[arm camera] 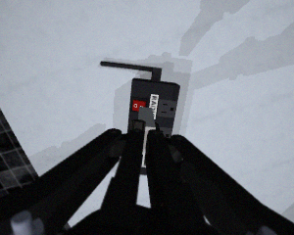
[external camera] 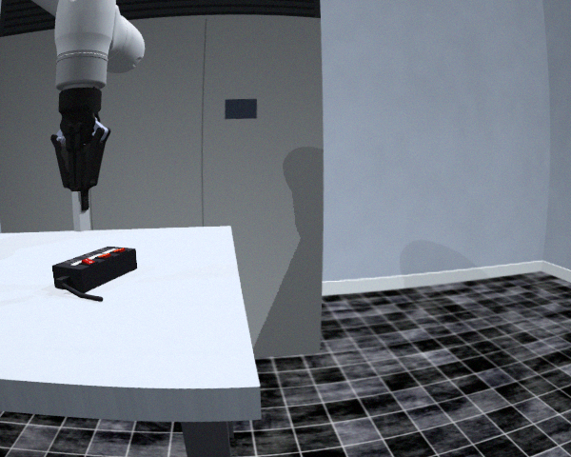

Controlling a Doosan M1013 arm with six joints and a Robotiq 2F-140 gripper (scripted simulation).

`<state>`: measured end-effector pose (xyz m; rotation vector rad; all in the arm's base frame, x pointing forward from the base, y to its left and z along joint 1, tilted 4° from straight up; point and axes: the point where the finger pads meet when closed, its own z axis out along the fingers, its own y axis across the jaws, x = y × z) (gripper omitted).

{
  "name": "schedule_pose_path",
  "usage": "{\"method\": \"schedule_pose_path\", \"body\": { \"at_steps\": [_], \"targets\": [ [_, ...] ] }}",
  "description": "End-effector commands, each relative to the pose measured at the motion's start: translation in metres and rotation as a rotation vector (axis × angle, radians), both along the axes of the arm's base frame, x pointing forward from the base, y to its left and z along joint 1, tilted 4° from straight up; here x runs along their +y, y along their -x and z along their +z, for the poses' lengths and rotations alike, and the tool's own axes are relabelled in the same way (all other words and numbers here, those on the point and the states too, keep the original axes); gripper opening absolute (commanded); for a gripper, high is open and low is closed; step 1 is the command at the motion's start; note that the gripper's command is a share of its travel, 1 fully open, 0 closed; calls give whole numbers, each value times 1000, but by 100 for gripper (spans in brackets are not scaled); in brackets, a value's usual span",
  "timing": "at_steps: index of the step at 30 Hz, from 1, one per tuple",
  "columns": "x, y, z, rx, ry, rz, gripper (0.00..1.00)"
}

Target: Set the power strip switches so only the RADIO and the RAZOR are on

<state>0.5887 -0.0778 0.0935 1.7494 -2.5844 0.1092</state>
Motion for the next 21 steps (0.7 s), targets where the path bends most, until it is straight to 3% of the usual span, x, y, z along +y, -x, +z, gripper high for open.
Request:
{"method": "schedule_pose_path", "body": {
  "at_steps": [1,21],
  "targets": [
    [0,0,0,0,0,0,0],
    [-1,0,-13,0,-1,1,0]
  ]
}}
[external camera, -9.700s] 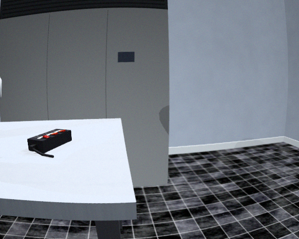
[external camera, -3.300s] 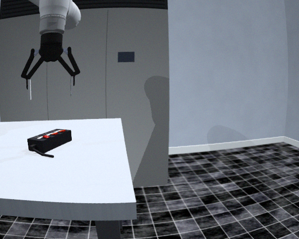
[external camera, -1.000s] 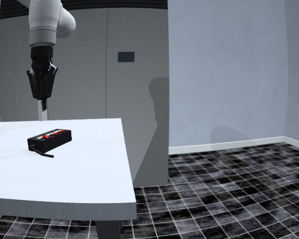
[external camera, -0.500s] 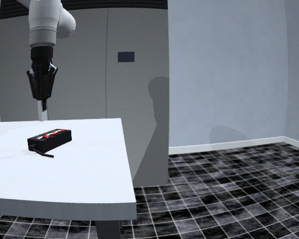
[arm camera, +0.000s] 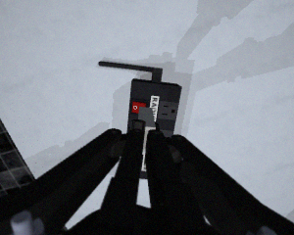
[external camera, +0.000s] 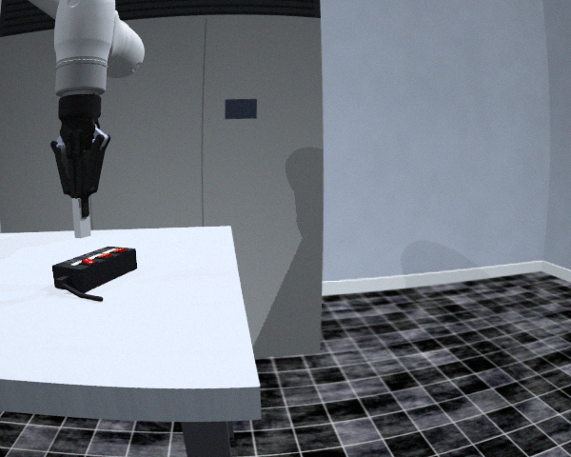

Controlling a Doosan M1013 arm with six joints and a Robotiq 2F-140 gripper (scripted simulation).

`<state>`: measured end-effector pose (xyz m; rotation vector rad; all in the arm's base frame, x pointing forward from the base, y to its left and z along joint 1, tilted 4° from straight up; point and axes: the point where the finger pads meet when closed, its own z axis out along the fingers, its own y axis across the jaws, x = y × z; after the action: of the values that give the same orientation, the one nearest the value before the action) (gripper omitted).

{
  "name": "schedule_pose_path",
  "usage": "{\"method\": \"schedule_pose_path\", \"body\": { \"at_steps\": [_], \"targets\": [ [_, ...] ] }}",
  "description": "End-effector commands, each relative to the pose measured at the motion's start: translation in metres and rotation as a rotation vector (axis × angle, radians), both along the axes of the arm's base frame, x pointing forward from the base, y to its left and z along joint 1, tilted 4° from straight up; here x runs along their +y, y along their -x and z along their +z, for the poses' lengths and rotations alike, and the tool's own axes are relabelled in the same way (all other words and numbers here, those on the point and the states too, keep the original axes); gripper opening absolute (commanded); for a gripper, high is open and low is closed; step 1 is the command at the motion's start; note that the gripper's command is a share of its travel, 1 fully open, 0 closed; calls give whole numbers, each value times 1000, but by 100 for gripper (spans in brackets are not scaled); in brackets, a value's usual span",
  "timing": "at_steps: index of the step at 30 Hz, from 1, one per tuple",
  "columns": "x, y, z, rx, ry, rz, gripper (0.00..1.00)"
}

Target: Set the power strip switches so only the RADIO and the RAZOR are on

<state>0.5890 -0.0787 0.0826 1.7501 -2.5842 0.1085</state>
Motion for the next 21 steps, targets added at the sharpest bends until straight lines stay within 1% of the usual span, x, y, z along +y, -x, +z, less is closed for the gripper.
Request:
{"method": "schedule_pose_path", "body": {
  "at_steps": [1,13,21],
  "targets": [
    [0,0,-3,0,0,0,0],
    [-2,0,-19,0,0,0,0],
    [-2,-1,-26,0,0,0,0]
  ]
}}
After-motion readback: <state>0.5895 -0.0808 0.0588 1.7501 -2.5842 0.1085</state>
